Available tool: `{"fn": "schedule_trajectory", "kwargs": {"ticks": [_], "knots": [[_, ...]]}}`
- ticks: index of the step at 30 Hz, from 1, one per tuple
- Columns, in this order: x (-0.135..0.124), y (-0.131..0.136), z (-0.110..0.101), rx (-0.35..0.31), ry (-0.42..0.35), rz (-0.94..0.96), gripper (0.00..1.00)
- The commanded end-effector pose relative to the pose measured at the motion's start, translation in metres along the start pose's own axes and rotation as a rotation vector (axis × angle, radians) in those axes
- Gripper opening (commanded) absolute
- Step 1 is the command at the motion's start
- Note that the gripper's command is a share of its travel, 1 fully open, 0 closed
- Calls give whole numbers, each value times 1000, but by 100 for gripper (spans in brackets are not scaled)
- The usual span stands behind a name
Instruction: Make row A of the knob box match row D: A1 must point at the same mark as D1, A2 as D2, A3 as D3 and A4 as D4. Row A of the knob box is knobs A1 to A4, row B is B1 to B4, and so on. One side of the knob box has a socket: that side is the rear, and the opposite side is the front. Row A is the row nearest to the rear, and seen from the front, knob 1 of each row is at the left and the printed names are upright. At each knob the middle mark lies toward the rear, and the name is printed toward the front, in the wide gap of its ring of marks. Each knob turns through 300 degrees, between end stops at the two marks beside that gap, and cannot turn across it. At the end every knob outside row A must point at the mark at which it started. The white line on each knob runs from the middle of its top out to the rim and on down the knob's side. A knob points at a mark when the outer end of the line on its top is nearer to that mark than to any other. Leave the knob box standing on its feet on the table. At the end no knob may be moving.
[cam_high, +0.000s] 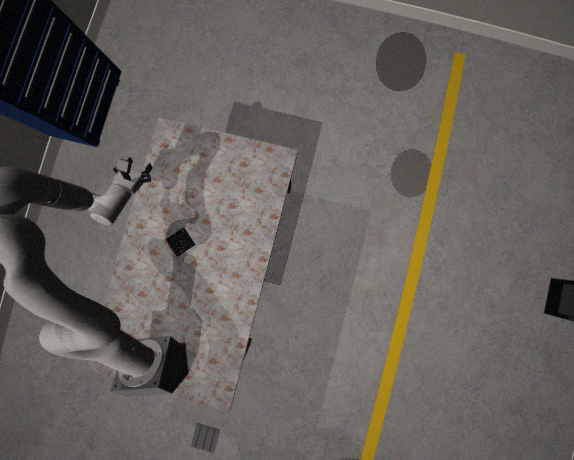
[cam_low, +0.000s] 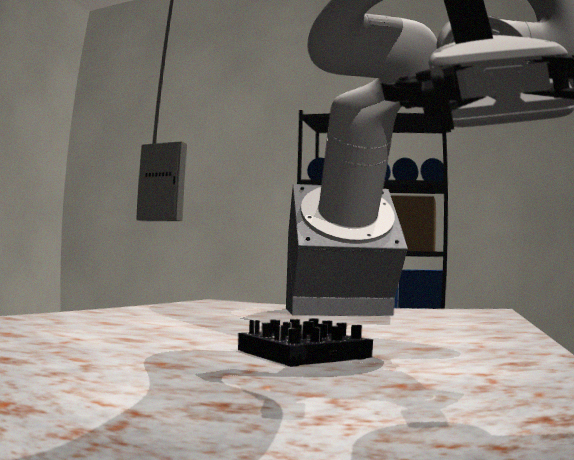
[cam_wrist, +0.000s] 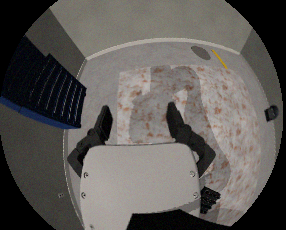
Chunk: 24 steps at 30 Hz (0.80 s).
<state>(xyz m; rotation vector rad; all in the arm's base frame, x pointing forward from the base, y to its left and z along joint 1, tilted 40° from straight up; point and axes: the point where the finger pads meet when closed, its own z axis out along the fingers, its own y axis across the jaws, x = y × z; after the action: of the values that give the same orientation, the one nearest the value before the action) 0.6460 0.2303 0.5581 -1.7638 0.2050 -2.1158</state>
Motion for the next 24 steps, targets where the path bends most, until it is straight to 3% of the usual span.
{"fn": "schedule_trajectory", "kwargs": {"ticks": [1,19,22,24], "knots": [[1,0,0,1,2,1,100],[1,0,0,3,0,-2,100],[-10,6,-3,23,-44,-42,100],[-27,16,-9,52,-113,-104,100]]}}
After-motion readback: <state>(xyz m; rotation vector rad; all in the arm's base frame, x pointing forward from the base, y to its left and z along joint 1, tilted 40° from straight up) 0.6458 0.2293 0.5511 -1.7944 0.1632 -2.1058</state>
